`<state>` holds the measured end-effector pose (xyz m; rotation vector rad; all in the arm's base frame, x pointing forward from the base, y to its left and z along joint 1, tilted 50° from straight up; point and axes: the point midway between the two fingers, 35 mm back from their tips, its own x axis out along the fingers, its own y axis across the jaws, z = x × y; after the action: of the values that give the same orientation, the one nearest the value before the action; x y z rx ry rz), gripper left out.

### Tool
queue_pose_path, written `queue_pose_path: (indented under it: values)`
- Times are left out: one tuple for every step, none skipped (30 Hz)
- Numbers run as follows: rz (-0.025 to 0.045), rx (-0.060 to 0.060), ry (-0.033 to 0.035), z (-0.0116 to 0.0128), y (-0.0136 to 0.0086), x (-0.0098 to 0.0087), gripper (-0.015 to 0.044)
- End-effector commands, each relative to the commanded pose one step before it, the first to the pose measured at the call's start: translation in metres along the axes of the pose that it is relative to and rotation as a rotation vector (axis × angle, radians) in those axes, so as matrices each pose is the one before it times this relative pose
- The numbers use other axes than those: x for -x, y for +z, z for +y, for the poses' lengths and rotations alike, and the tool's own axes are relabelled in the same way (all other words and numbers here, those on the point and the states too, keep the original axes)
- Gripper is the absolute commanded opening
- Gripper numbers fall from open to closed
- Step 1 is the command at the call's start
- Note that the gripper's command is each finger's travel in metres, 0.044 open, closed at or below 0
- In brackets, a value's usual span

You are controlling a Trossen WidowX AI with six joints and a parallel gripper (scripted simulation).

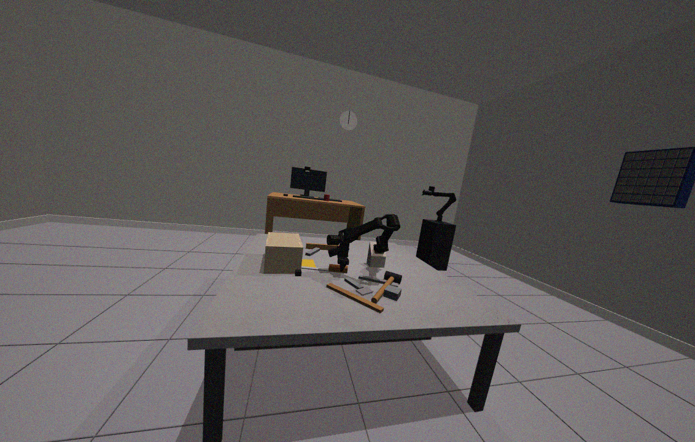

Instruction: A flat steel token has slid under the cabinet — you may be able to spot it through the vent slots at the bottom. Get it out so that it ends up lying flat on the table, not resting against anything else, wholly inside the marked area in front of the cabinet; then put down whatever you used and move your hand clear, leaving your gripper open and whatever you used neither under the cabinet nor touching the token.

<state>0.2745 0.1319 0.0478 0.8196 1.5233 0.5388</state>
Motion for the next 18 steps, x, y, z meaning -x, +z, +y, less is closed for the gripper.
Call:
queue_pose_path:
  values:
    - [-0.00217,0.0053,0.00242,0.00027,0.00817,0.00026,0.0000]
    - [-0.00003,0.0001,0.00000,-0.00003,0.00118,0.00000,0.0000]
    - [-0.00003,0.0001,0.00000,-0.00003,0.00118,0.00000,0.0000]
    - [-0.00003,0.0001,0.00000,-0.00003,0.00118,0.00000,0.0000]
    - [-0.00003,0.0001,0.00000,-0.00003,0.00118,0.00000,0.0000]
    - [-0.00003,0.0001,0.00000,-0.00003,0.00118,0.00000,0.0000]
    - [-0.00003,0.0001,0.00000,-0.00003,0.00118,0.00000,0.0000]
    - [-0.00003,0.0001,0.00000,-0.00003,0.00118,0.00000,0.0000]
    - [-0.00003,0.0001,0.00000,-0.00003,0.00118,0.00000,0.0000]
    - [-0.00003,0.0000,0.00000,-0.00003,0.00118,0.00000,0.0000]
    - [-0.00003,0.0000,0.00000,-0.00003,0.00118,0.00000,0.0000]
    - [-0.00003,0.0000,0.00000,-0.00003,0.00118,0.00001,0.0000]
    - [-0.00003,0.0000,0.00000,-0.00003,0.00118,0.00001,0.0000]
    - [-0.00003,0.0000,0.00000,-0.00003,0.00118,0.00001,0.0000]
    - [-0.00003,0.0000,0.00000,-0.00003,0.00118,0.00001,0.0000]
    - [-0.00003,0.0000,0.00000,-0.00003,0.00118,0.00001,0.0000]
    - [-0.00003,0.0000,0.00000,-0.00003,0.00118,0.00001,0.0000]
    - [-0.00003,0.0000,0.00000,-0.00003,0.00118,0.00001,0.0000]
